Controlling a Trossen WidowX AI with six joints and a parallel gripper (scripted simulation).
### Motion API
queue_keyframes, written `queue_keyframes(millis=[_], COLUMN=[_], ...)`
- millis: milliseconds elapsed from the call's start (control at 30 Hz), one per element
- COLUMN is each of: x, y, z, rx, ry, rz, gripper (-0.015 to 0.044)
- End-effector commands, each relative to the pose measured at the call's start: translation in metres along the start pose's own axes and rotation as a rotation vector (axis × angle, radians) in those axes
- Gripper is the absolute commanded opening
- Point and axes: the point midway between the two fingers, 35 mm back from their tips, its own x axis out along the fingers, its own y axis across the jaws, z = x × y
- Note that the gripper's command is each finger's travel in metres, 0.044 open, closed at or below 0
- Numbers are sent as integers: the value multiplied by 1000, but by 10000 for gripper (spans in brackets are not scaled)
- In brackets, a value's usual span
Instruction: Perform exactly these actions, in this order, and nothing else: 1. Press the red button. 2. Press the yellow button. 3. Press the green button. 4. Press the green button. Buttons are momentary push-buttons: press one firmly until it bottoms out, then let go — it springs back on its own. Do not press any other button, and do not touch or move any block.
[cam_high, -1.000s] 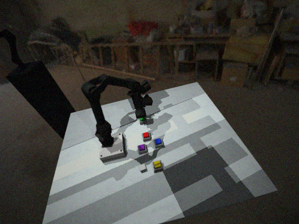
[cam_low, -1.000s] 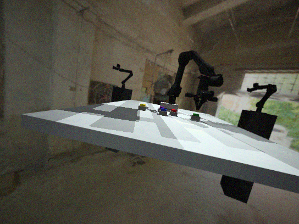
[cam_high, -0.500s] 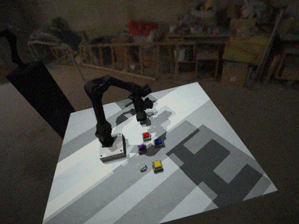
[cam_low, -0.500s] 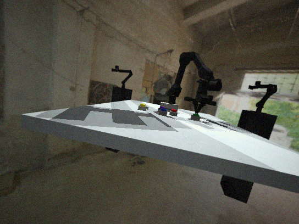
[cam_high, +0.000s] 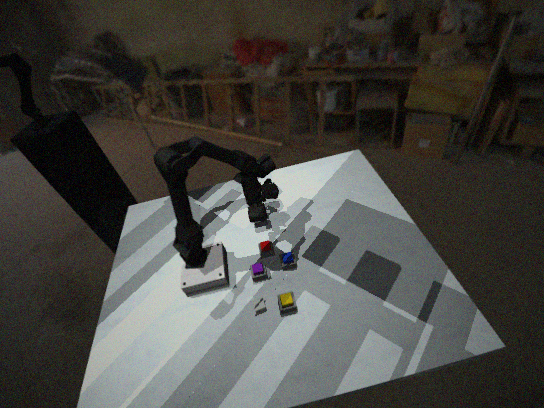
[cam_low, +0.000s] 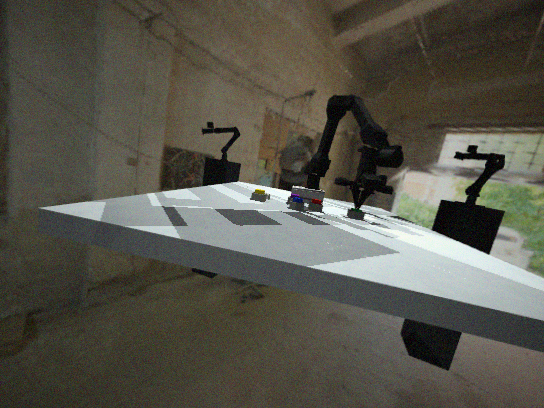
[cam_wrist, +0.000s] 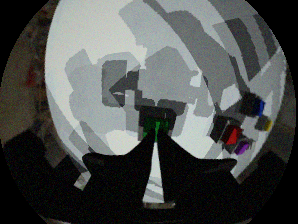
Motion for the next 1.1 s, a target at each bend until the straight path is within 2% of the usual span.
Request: queue_keyframes(millis=[0, 167, 300, 1067], x=[0, -3, -32, -4], y=[0, 0, 0, 0], z=[0, 0, 0, 0], rx=[2, 0, 2, 2], ry=[-1, 0, -1, -1], rz=[1, 0, 1, 1], gripper=[20, 20, 20, 20])
